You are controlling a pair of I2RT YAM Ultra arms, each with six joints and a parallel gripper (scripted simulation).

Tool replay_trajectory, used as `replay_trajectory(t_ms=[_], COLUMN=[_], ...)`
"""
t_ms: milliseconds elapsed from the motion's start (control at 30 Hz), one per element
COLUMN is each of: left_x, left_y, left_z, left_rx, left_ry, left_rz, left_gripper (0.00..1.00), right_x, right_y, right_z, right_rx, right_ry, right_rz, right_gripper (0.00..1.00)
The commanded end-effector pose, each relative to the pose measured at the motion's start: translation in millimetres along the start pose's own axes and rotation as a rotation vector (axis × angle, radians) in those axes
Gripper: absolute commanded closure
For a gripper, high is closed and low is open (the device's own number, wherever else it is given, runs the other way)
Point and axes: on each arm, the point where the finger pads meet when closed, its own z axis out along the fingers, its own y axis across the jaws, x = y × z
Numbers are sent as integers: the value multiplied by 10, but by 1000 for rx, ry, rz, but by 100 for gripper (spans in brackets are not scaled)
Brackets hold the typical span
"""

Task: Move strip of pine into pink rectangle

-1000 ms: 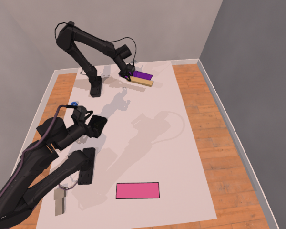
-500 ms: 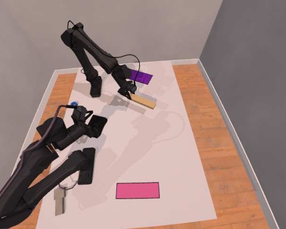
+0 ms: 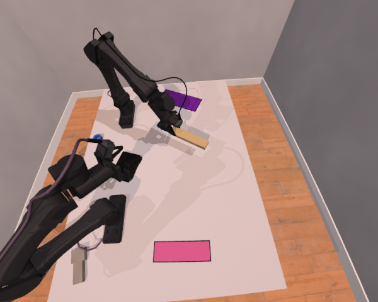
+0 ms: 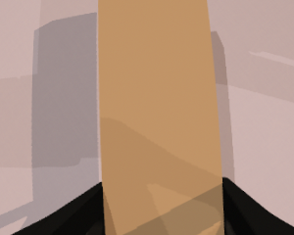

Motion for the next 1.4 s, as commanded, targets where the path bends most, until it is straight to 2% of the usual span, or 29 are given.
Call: replay_trajectory(t_ms=[0, 67, 233, 567, 633, 800, 1367], left_x=[-148, -148, -60, -12, -12, -20, -132], left_y=[-49, -49, -54, -10, -10, 20, 85], left_z=[-61, -61, -61, -81, -81, -81, -31], left_rx=[84, 84, 230, 408, 408, 486, 488], left_ry=[-50, -50, -31, -35, -35, -39, -50], left_rz=[140, 140, 380, 668, 668, 795, 831], left_gripper=[60, 60, 60, 60, 60, 60, 60], right_x=[-33, -33, -33, -33, -33, -33, -33], right_y=[-12, -12, -12, -12, -12, -12, -12], right_z=[-37, -37, -37, -37, -37, -37, -37], right_rx=[6, 6, 6, 6, 6, 6, 6], right_ry=[-21, -21, -21, -21, -21, -21, -21], right_rz=[0, 0, 0, 0, 0, 0, 0], right_gripper=[0, 0, 0, 0, 0, 0, 0])
